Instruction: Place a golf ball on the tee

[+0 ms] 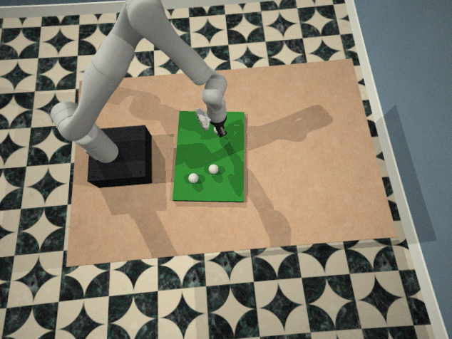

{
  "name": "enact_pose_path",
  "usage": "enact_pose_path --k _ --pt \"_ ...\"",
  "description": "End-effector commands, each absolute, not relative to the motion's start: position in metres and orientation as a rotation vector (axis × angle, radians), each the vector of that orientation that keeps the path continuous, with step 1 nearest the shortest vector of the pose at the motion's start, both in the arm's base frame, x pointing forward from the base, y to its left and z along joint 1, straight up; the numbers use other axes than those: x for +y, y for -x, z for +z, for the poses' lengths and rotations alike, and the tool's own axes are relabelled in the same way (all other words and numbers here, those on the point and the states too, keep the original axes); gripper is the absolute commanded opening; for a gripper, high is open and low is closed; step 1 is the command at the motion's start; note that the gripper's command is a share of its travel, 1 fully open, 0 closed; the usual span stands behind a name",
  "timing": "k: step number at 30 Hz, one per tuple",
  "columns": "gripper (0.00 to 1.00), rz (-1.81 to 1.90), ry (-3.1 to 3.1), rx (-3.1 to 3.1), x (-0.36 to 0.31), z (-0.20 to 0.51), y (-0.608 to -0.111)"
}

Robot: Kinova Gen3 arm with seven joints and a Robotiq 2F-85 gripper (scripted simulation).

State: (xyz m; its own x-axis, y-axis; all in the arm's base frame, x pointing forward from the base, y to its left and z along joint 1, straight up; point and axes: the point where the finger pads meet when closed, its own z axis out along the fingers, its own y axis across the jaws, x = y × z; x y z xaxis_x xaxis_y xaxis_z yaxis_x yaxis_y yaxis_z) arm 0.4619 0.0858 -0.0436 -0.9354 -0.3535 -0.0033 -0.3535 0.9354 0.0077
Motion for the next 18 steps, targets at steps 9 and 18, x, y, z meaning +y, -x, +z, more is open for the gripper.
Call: enact_pose_path --k 9,18 --pt "0.0 0.011 0.561 3.092 0.0843 -0.0486 -0.4619" --pt "1.0 0.011 0.561 3.092 0.0843 -0.0486 -0.4619"
